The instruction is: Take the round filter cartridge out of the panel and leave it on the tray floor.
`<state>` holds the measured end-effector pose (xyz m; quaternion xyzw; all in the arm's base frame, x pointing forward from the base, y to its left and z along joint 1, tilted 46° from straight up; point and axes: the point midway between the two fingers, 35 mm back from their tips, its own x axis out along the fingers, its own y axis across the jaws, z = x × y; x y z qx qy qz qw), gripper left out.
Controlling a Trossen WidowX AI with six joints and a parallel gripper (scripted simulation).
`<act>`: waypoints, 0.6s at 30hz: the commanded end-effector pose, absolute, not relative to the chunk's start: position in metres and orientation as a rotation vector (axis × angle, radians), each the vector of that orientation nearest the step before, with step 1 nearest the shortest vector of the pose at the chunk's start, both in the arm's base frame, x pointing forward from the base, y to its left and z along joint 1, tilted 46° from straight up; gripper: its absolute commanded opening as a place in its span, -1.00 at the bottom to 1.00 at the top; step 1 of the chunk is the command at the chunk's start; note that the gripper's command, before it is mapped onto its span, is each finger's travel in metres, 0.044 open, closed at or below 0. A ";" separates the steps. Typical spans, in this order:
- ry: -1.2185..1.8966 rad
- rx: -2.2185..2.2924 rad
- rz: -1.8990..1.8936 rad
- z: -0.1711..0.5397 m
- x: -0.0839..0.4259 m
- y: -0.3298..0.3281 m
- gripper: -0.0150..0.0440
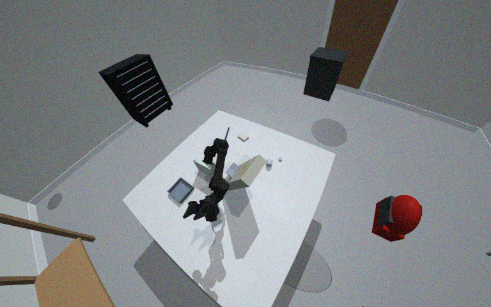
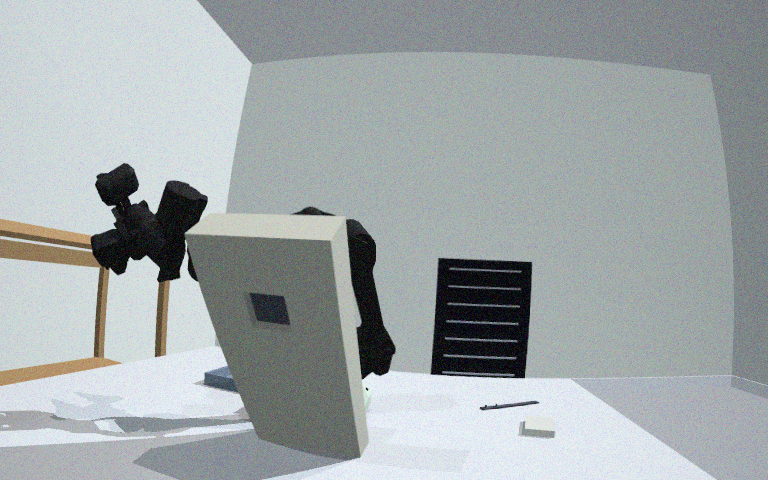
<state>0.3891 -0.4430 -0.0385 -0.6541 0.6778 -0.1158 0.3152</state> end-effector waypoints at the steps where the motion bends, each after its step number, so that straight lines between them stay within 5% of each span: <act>1: 1.776 -1.721 -0.302 -0.038 0.390 -0.443 0.78; 11: 1.263 -1.409 -0.068 -0.004 0.403 -0.409 -0.11; 18: 0.968 -0.955 0.116 0.031 0.386 -0.342 -0.16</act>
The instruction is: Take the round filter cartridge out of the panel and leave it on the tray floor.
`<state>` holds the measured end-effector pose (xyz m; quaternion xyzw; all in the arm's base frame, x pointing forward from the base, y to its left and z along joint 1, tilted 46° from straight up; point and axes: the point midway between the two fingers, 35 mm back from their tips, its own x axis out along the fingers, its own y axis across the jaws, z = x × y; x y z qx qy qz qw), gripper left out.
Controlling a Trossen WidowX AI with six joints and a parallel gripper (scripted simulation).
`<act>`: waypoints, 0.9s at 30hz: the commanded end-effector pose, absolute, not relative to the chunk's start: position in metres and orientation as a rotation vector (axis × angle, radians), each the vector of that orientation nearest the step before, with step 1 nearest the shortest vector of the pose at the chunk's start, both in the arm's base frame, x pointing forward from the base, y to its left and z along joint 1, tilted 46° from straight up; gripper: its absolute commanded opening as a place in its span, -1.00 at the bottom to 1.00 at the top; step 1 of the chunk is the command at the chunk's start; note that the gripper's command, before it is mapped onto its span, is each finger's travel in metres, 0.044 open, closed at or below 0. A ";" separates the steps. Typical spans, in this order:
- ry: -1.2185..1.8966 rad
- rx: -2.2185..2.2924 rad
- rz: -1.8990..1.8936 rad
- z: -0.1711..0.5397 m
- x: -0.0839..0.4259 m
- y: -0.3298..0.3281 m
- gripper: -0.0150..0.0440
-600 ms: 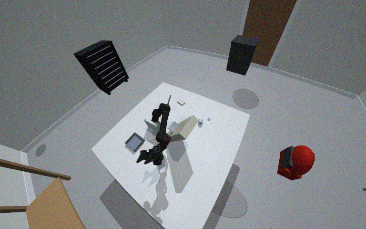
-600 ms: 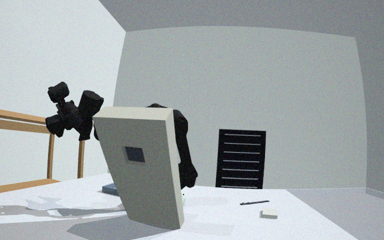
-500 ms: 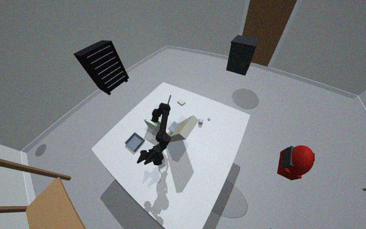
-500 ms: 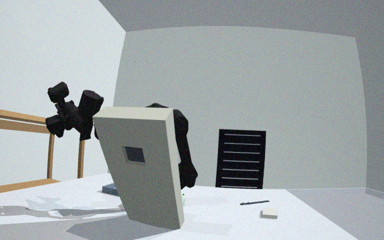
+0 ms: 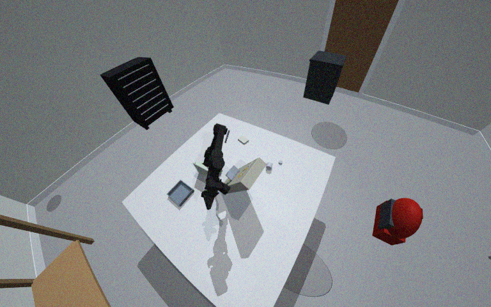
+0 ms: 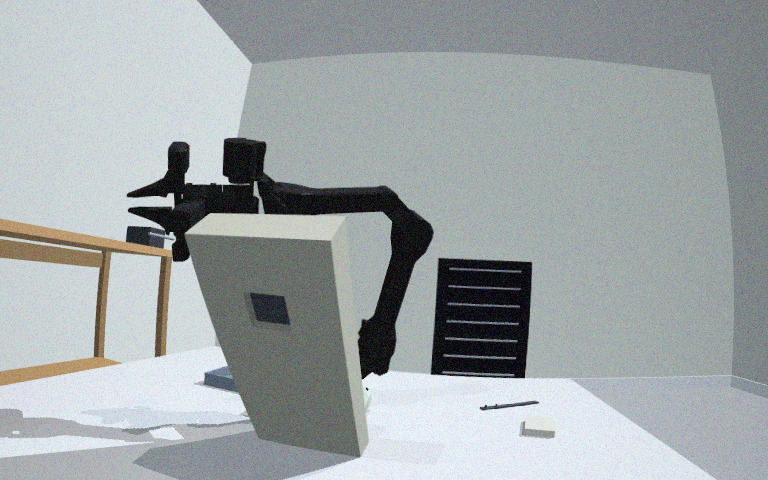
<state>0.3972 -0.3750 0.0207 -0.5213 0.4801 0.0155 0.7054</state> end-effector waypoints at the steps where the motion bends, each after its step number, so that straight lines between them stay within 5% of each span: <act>1: 0.932 -0.880 0.140 0.037 0.382 -0.330 -0.16; 14: 0.550 0.213 0.413 0.157 0.310 -0.171 -0.16; 27: 0.532 0.273 0.426 0.164 0.306 -0.164 -0.16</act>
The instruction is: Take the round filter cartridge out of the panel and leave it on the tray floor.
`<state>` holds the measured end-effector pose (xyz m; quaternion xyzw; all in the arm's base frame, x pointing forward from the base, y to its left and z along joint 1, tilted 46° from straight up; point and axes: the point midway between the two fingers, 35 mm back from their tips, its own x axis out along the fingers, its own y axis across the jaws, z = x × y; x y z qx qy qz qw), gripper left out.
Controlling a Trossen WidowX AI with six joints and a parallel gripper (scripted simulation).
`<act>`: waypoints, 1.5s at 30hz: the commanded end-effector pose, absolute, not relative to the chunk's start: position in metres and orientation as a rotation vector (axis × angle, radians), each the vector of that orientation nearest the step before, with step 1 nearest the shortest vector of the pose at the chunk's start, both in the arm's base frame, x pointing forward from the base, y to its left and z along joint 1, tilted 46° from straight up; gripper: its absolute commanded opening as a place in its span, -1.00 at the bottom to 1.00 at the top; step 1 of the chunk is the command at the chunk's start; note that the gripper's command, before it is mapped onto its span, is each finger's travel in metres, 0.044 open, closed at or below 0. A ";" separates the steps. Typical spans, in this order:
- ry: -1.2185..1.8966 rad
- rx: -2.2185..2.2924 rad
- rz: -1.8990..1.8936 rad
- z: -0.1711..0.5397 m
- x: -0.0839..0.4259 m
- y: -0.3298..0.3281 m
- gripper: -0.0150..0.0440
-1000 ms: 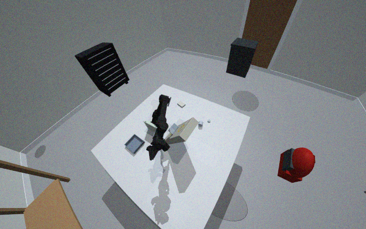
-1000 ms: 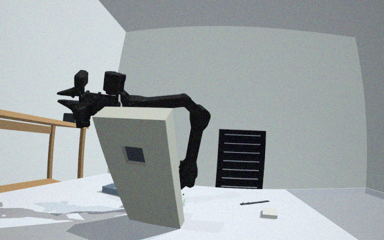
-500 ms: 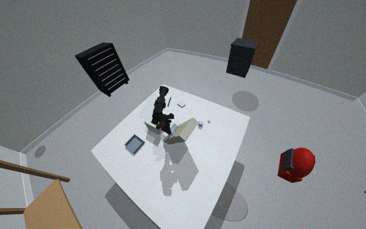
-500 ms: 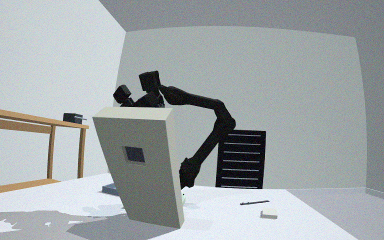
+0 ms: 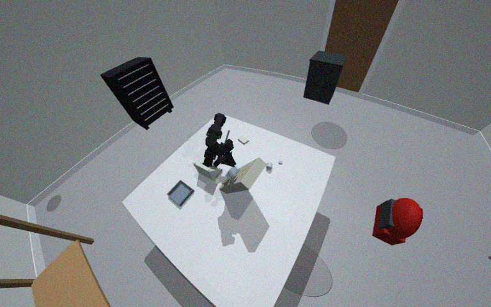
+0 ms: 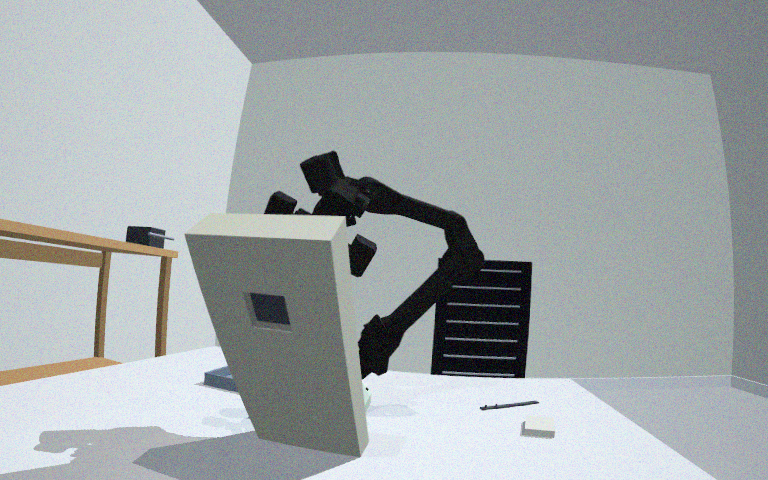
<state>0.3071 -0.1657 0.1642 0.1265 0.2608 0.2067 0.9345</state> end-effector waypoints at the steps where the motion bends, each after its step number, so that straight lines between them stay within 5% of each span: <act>1: 0.532 0.273 0.426 0.164 0.307 -0.163 -0.16; 45: 0.529 0.272 0.426 0.139 0.348 -0.138 -0.16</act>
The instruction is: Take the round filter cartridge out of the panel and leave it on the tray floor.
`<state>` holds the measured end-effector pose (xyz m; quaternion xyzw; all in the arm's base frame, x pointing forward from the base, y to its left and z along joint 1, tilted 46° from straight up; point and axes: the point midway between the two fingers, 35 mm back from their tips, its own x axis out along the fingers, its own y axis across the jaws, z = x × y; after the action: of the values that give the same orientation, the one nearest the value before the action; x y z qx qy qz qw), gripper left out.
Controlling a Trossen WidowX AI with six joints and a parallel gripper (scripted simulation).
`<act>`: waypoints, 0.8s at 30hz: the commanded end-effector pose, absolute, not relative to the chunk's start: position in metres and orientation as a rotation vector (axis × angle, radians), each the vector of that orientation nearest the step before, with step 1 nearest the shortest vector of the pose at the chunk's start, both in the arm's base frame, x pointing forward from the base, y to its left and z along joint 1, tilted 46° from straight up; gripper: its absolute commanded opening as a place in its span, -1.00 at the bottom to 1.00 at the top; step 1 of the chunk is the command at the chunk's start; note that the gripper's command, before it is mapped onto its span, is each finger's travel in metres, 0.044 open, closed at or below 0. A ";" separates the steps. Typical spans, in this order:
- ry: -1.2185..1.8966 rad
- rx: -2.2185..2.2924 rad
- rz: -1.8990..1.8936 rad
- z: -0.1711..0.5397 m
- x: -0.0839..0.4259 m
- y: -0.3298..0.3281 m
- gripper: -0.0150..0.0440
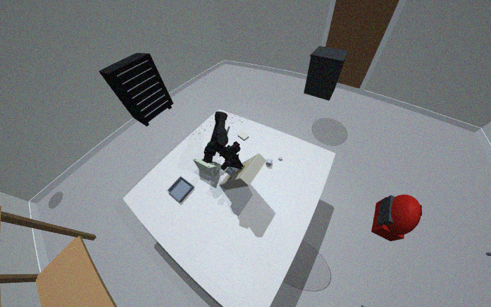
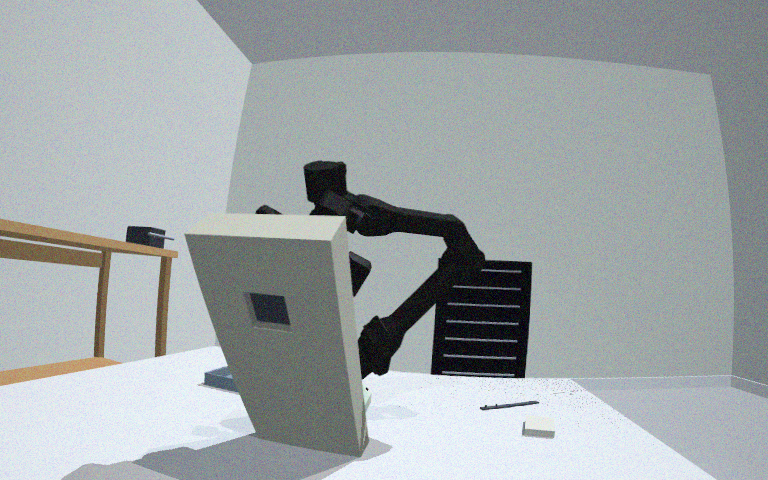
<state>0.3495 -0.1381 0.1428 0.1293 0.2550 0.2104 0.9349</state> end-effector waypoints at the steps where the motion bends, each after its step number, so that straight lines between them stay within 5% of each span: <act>1: 0.529 0.272 0.426 0.139 0.348 -0.138 -0.16; 24: 0.529 0.272 0.426 0.141 0.350 -0.139 -0.16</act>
<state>0.3497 -0.1379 0.1414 0.1307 0.2559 0.2105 0.9344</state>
